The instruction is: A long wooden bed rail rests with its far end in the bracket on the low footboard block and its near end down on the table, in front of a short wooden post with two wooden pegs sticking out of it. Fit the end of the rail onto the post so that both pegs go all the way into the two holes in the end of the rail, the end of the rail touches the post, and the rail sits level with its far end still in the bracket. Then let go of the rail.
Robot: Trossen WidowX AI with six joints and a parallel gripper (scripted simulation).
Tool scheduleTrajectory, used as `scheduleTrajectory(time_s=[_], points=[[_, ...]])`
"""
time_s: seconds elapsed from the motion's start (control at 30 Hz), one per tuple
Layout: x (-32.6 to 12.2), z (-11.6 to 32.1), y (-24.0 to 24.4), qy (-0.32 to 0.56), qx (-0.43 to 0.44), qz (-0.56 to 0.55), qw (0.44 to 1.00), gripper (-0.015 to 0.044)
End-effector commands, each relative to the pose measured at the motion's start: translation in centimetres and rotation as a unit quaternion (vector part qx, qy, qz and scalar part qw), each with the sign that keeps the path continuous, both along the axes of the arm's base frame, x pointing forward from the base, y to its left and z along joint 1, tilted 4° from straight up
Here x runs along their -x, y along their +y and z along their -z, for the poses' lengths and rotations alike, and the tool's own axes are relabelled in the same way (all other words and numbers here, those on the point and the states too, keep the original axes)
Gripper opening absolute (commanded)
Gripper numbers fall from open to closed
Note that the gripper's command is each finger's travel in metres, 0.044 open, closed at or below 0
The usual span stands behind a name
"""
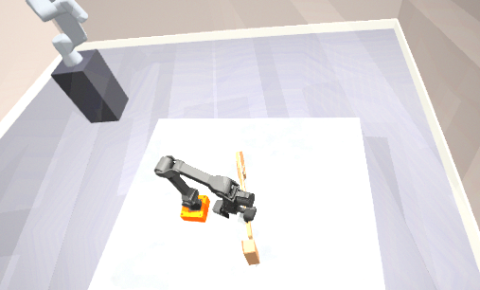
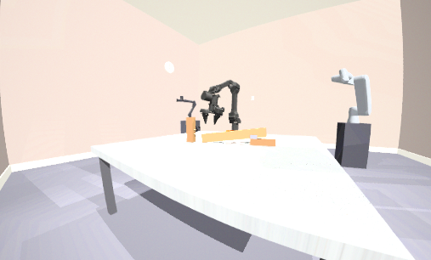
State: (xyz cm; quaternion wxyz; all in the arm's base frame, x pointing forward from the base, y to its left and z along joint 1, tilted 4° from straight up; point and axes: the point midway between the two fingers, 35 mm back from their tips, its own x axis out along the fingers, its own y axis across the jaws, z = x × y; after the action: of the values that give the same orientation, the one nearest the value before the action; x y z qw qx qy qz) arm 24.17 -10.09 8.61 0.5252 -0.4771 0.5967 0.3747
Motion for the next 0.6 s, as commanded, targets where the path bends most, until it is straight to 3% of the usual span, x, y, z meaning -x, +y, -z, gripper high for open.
scheduleTrajectory(time_s=[0.0, 0.57], points=[[-3.0, 3.7, 4.1, 0.046, -0.08, -0.208, 0.974, 0.044], [-3.0, 4.9, 3.6, 0.047, -0.082, -0.213, 0.973, 0.044]])
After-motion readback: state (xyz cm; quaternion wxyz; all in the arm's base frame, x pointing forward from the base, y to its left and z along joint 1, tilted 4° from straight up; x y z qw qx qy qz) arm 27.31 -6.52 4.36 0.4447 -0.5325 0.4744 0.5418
